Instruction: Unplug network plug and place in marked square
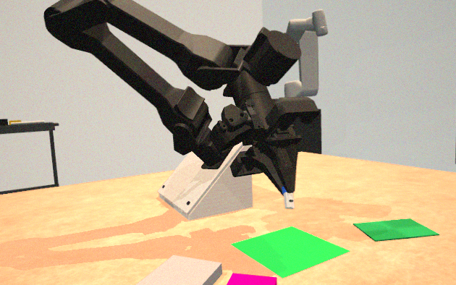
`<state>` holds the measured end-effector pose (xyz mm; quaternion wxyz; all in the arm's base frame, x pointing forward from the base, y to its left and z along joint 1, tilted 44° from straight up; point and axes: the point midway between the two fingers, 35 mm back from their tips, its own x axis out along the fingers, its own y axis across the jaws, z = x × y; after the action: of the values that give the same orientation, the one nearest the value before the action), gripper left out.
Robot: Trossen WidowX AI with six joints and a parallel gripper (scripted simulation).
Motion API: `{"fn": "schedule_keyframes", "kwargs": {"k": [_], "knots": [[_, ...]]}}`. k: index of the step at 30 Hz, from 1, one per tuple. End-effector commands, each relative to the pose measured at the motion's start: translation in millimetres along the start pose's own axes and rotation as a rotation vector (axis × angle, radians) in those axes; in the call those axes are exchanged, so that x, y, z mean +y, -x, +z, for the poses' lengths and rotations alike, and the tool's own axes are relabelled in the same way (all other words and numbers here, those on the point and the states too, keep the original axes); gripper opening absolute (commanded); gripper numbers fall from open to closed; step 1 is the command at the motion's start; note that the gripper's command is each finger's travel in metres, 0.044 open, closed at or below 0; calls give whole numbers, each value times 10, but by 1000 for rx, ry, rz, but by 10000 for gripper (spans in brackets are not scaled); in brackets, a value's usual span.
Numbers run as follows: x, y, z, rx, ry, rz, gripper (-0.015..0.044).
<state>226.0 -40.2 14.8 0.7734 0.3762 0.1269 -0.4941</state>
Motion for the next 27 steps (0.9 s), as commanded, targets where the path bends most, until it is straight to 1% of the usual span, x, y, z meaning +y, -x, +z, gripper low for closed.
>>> {"fn": "schedule_keyframes", "kwargs": {"k": [1, 27], "knots": [[-23, -14, 0, -8, -1, 0, 0], [-135, -219, -40, 0, -3, -7, 0]]}}
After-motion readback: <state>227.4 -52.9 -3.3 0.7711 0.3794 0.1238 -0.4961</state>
